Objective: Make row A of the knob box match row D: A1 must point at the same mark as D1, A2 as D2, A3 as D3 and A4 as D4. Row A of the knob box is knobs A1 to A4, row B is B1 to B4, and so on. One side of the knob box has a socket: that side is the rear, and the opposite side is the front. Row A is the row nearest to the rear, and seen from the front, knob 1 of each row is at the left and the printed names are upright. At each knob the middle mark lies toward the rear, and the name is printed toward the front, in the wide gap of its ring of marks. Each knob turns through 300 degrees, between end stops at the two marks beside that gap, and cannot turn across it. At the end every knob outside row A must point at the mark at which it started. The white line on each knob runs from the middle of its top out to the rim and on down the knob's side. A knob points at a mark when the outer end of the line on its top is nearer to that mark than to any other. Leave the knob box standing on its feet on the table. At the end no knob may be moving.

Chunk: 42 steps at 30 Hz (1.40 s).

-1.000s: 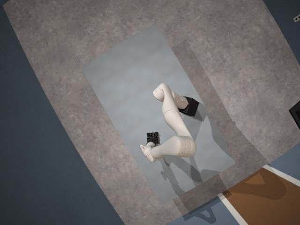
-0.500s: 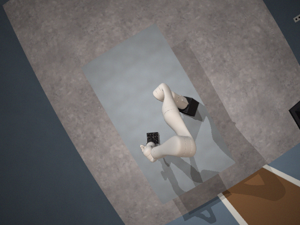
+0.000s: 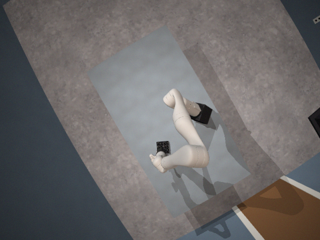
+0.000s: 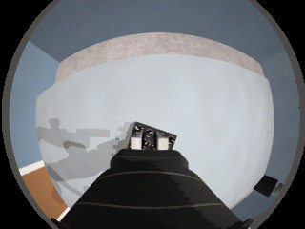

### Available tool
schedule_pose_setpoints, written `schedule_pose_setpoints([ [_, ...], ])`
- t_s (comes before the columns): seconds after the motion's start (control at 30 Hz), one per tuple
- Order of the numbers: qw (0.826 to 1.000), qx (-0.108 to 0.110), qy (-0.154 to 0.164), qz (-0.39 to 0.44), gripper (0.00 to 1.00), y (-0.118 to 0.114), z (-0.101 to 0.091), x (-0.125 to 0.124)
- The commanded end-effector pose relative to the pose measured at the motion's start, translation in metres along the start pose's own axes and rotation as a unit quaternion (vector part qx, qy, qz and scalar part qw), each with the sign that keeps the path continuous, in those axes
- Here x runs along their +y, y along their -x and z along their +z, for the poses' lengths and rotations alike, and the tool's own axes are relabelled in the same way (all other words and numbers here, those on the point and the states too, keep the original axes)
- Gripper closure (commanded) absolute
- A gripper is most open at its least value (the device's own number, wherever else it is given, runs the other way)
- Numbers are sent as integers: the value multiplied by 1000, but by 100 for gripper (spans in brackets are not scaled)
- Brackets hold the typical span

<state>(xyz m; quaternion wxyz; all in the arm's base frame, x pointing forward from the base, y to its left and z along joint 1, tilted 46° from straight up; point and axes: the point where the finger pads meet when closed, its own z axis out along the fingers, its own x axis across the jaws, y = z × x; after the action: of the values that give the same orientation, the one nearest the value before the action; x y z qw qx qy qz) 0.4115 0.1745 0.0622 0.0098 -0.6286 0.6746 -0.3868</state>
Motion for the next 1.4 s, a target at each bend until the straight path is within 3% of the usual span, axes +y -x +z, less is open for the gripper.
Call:
schedule_pose_setpoints([
  [0.0,1000,0,0,0,54,0,0,0],
  [1.37,1000,-1,0,0,54,0,40,0],
])
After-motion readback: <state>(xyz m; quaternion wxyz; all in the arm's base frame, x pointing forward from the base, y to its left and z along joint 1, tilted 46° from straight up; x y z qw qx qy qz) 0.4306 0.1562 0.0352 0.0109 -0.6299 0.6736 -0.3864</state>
